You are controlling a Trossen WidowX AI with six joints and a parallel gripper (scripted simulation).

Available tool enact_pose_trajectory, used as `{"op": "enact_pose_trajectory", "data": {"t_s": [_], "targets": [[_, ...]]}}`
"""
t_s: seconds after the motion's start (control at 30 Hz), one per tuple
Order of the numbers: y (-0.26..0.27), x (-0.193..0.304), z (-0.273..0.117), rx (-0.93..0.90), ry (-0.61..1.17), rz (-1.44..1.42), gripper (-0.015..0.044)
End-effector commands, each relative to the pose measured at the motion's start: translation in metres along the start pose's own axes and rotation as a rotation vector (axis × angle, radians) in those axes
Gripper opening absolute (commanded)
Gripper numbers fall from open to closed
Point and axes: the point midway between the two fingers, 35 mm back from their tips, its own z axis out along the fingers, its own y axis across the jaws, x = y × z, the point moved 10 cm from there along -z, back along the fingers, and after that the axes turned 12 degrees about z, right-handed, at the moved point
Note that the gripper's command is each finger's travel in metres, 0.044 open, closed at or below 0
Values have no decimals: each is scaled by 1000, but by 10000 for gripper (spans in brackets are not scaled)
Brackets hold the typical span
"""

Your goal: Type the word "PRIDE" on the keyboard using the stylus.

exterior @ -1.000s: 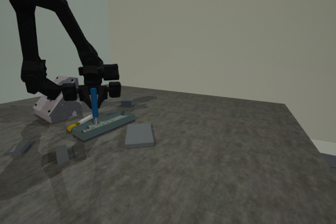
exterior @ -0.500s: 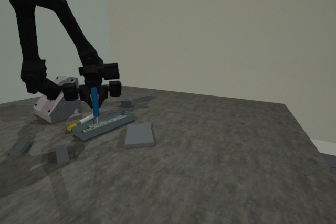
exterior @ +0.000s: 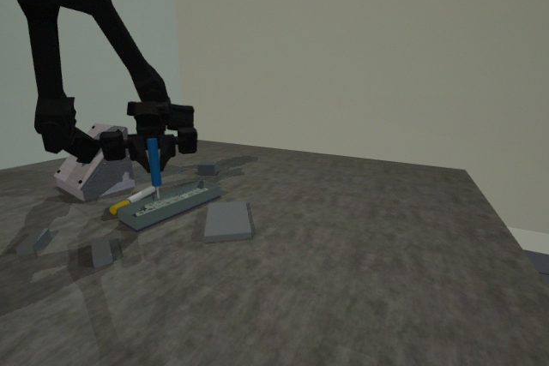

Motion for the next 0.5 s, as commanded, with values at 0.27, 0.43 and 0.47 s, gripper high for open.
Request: {"op": "enact_pose_trajectory", "data": {"t_s": [0.27,0.43,0.47], "targets": [[4,-15,-8,7,2,10,81],[6,-23,-11,13,-6,11,81],[6,-23,-11,13,-7,11,81]]}}
